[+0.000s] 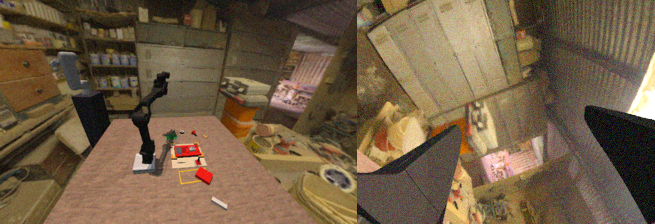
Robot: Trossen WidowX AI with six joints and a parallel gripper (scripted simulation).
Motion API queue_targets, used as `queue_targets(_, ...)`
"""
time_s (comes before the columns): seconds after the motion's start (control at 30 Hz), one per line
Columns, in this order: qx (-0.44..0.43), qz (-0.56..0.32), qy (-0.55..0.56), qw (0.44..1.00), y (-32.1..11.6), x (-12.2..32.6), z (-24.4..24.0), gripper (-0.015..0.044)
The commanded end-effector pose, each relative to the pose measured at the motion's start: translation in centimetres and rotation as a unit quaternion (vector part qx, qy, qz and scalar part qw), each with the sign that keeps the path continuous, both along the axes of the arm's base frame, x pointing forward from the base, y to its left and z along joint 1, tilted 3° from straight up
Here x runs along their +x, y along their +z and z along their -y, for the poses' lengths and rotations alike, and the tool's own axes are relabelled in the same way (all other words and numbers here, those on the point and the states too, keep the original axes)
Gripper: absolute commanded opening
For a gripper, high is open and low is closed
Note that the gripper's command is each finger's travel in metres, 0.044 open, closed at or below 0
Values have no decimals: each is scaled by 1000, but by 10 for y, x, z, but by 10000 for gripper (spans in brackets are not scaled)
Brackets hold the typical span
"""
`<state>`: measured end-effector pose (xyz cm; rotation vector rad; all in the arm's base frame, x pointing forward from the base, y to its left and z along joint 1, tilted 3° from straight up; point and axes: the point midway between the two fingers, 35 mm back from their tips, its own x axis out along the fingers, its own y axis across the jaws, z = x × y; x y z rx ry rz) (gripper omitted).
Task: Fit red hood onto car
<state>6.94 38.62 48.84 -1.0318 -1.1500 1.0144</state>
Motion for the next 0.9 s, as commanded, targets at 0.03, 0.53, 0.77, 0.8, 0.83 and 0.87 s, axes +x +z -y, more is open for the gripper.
queue_targets(0.03,-24,-39,-38,998,-13,34,-2,440)
queue_targets(0.53,-88,-229,-177,953,-78,158,20,440)
queue_targets(0.77,-104,-309,-250,912,-117,215,45,440)
queue_targets(0.8,-105,-321,-260,905,-122,222,50,440)
queue_targets(0.83,-105,-334,-271,897,-126,229,55,440)
queue_targets(0.87,-105,-347,-282,888,-131,237,61,440)
